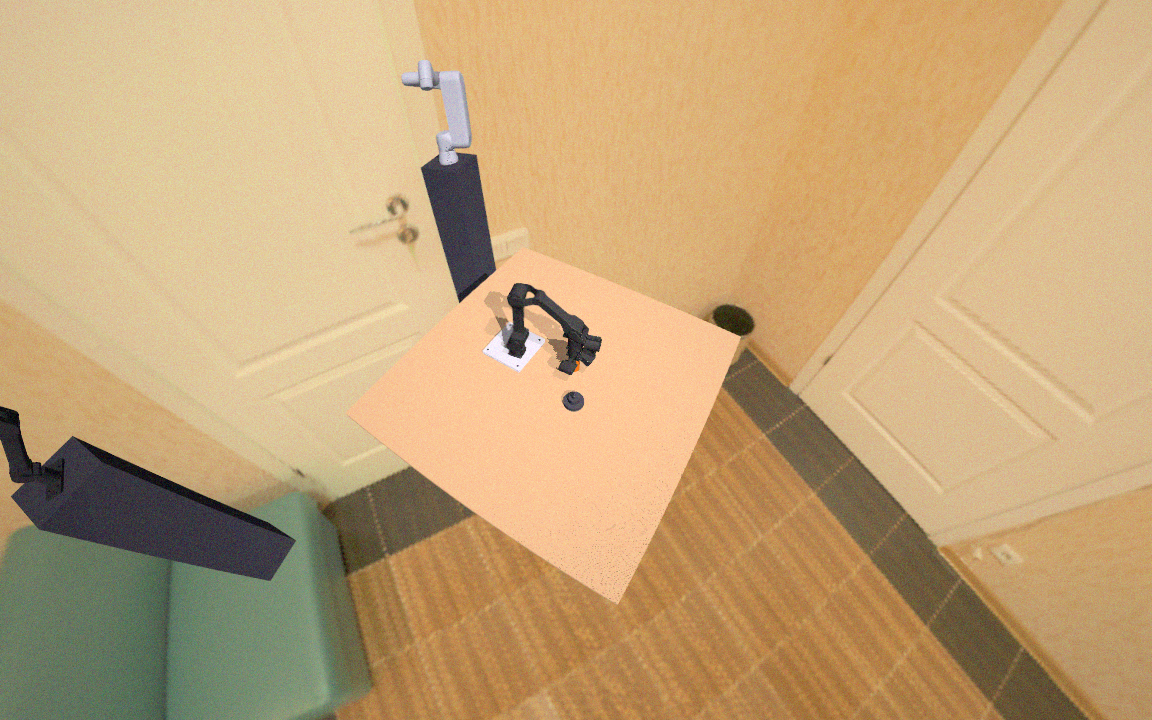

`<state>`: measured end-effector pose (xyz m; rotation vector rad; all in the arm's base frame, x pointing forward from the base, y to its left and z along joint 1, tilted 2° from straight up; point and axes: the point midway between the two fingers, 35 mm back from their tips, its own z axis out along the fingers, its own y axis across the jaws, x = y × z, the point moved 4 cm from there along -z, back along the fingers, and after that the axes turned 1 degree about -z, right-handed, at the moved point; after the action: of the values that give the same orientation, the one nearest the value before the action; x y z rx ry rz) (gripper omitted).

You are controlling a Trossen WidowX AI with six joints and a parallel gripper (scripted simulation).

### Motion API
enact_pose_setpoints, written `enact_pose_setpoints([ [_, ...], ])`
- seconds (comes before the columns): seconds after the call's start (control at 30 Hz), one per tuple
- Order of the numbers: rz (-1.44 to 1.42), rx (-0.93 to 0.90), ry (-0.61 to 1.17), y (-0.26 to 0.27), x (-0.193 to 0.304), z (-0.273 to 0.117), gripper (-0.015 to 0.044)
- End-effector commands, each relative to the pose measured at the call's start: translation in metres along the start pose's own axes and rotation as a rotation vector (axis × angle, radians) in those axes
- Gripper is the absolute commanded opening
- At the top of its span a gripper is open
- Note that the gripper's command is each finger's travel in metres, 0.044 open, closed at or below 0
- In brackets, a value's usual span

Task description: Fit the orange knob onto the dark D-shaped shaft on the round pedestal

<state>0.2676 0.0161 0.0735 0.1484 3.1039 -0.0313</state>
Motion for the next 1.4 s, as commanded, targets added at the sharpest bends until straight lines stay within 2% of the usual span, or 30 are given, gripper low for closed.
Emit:
enact_pose_setpoints([
  [0.0,-0.004,0.002,-0.003,0.000,-0.001,0.000,0.0151],
  [0.07,-0.004,0.002,-0.003,0.000,-0.001,0.000,0.0138],
  [0.23,-0.004,0.002,-0.004,0.000,-0.005,-0.012,0.0006],
  [0.27,-0.004,0.002,-0.004,0.001,-0.006,-0.016,0.0000],
  [1.1,-0.004,0.001,-0.005,0.002,-0.011,-0.137,0.0000],
  [1.37,-0.004,0.002,-0.005,-0.001,-0.012,-0.139,0.0000],
])
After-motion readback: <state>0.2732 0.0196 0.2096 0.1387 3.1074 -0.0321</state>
